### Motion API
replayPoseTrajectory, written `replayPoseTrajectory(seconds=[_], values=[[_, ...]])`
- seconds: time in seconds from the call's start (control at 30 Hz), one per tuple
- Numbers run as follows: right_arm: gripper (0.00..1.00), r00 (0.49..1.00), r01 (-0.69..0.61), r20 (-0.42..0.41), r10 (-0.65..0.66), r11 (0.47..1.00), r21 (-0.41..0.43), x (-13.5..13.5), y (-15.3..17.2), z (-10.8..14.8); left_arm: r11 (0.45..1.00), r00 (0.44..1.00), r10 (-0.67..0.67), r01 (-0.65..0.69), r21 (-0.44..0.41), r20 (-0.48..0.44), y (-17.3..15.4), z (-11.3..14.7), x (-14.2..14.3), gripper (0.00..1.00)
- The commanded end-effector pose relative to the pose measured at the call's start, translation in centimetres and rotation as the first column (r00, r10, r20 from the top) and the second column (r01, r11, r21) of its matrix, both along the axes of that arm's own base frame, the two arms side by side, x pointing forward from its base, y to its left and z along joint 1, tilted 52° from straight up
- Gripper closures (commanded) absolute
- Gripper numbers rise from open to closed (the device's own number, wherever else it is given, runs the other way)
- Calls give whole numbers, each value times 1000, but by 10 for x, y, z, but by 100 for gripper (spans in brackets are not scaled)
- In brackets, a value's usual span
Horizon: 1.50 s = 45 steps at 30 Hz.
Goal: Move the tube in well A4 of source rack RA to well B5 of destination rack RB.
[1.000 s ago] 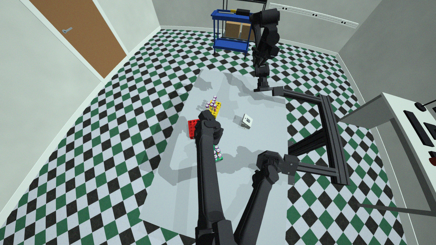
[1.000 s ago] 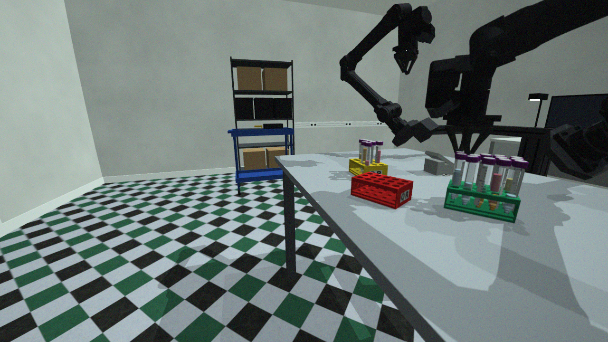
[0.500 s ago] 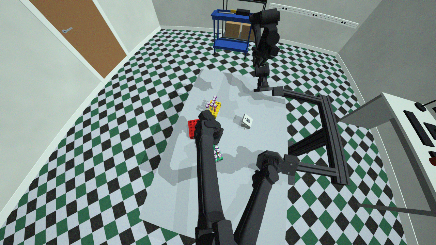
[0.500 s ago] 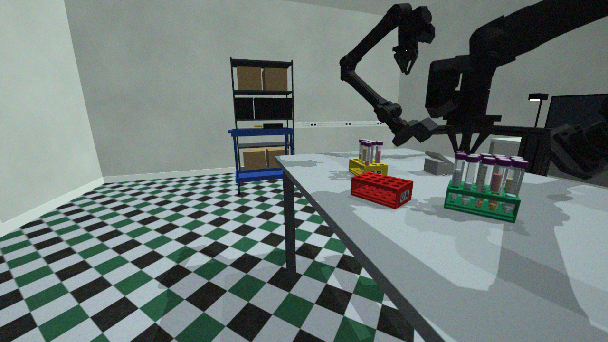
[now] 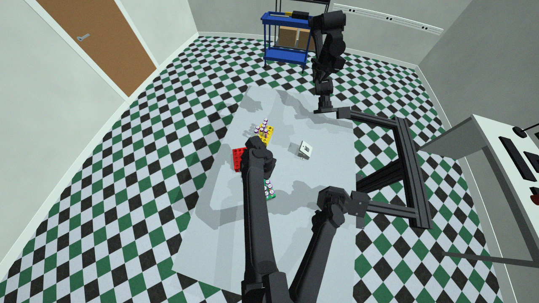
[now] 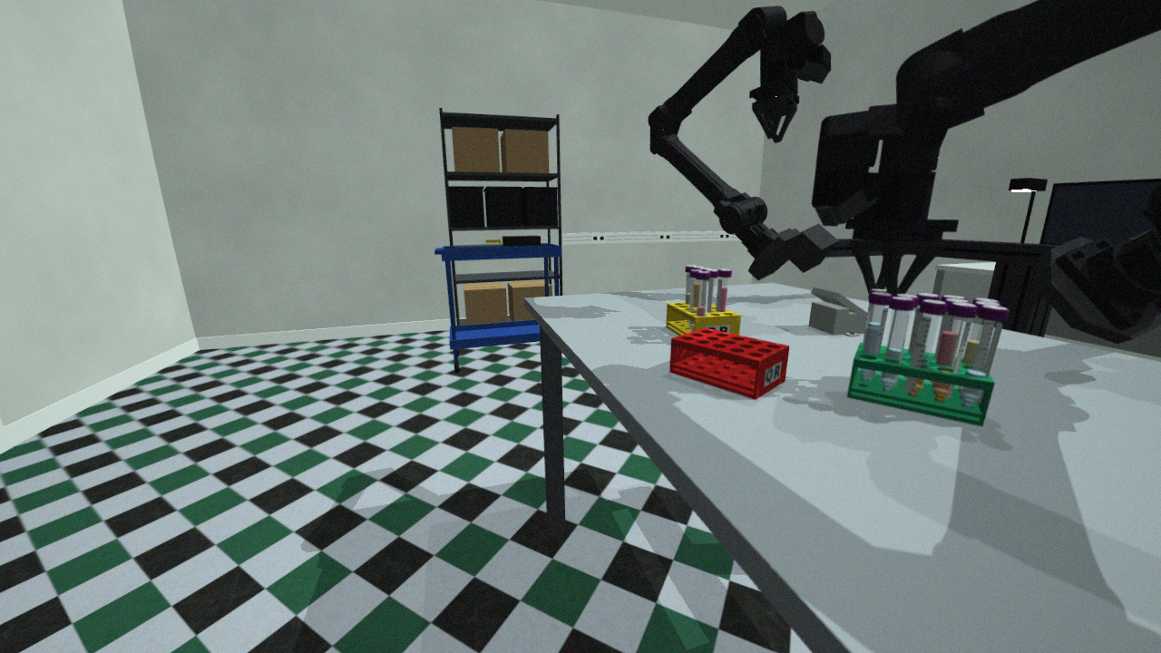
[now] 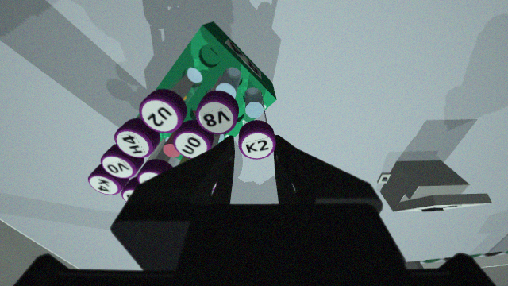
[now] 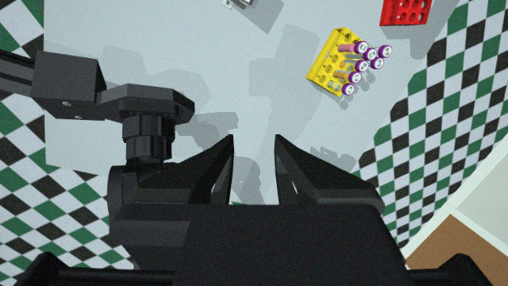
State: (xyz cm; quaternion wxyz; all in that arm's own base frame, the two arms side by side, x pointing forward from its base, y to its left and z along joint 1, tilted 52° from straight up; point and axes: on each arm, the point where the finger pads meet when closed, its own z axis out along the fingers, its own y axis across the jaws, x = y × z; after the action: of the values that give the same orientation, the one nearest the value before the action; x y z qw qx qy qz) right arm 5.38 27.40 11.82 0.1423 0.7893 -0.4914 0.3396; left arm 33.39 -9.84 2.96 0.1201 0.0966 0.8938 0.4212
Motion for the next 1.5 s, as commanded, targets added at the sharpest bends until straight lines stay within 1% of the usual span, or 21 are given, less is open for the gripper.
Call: replayPoseTrajectory(seconds=[0.0, 0.43, 0.63, 0.9, 0.97, 1.0, 1.07, 1.1, 1.27, 1.47], values=[[70, 1000, -1, -1, 1, 999, 33, -1, 12, 5, 1000, 1000, -11, 11, -10, 13, -19, 6, 7, 70], [70, 1000, -1, -1, 1, 999, 33, -1, 12, 5, 999, 999, -10, 11, -31, 34, -46, 38, -2, 70], [70, 1000, -1, -1, 1, 999, 33, -1, 12, 5, 1000, 1000, -10, 11, -29, 30, -54, 43, -6, 70], [70, 1000, -1, -1, 1, 999, 33, -1, 12, 5, 999, 999, -10, 11, -34, 33, -71, 58, -13, 70], [70, 1000, -1, -1, 1, 999, 33, -1, 12, 5, 999, 999, -11, 12, -33, 35, -71, 59, -12, 70], [70, 1000, -1, -1, 1, 999, 33, -1, 12, 5, 1000, 1000, -1, 1, -12, 11, -59, 49, -15, 70], [70, 1000, -1, -1, 1, 999, 33, -1, 12, 5, 1000, 1000, -1, 1, -12, 11, -59, 49, -15, 70], [70, 1000, -1, -1, 1, 999, 33, -1, 12, 5, 999, 999, 26, -25, -23, 41, -66, 48, -8, 100], [70, 1000, -1, -1, 1, 999, 33, -1, 12, 5, 985, 973, 154, -138, -100, 172, -72, 36, 11, 100], [70, 1000, -1, -1, 1, 999, 33, -1, 12, 5, 954, 913, 285, -240, -178, 291, -81, 25, 24, 100]])
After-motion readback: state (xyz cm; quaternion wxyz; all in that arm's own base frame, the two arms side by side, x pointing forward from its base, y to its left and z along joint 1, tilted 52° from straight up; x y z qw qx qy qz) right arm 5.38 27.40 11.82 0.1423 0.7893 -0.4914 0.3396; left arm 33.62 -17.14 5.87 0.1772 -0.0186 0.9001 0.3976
